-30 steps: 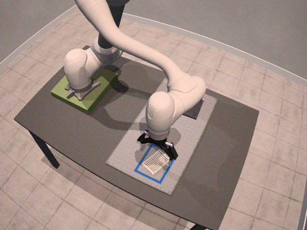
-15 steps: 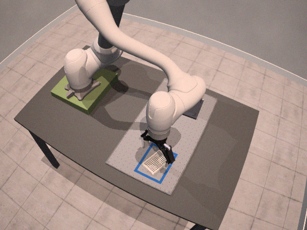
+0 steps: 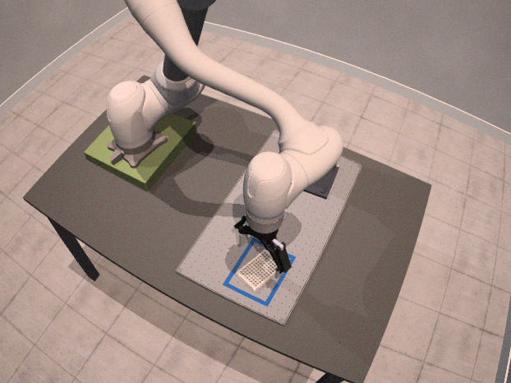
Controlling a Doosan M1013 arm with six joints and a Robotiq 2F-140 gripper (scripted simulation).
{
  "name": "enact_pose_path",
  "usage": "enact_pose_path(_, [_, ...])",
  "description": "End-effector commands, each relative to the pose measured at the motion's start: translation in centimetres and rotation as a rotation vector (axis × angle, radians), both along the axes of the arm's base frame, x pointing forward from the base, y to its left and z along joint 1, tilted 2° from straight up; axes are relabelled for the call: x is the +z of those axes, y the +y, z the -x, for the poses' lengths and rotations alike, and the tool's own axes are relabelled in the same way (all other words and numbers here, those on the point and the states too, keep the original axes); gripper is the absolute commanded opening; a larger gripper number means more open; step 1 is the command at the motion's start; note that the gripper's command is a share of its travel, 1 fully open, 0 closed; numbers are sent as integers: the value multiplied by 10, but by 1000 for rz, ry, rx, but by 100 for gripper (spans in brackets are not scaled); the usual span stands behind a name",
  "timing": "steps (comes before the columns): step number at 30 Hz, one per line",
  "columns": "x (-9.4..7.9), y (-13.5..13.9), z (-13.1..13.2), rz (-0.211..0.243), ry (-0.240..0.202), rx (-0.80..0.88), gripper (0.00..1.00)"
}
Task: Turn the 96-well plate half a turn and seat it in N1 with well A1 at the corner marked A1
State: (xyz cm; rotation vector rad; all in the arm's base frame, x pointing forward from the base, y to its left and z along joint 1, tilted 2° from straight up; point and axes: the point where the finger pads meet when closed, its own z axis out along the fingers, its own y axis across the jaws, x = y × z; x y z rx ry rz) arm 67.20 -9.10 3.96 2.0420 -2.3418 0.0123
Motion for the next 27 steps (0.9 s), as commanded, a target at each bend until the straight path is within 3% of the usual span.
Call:
enact_pose_path(1, [0, 0, 0, 0, 0, 0, 100])
enact_pose_path(15, [-2, 0, 0, 0, 0, 0, 100])
enact_pose_path(27, [-22, -1, 0, 0, 0, 0, 100])
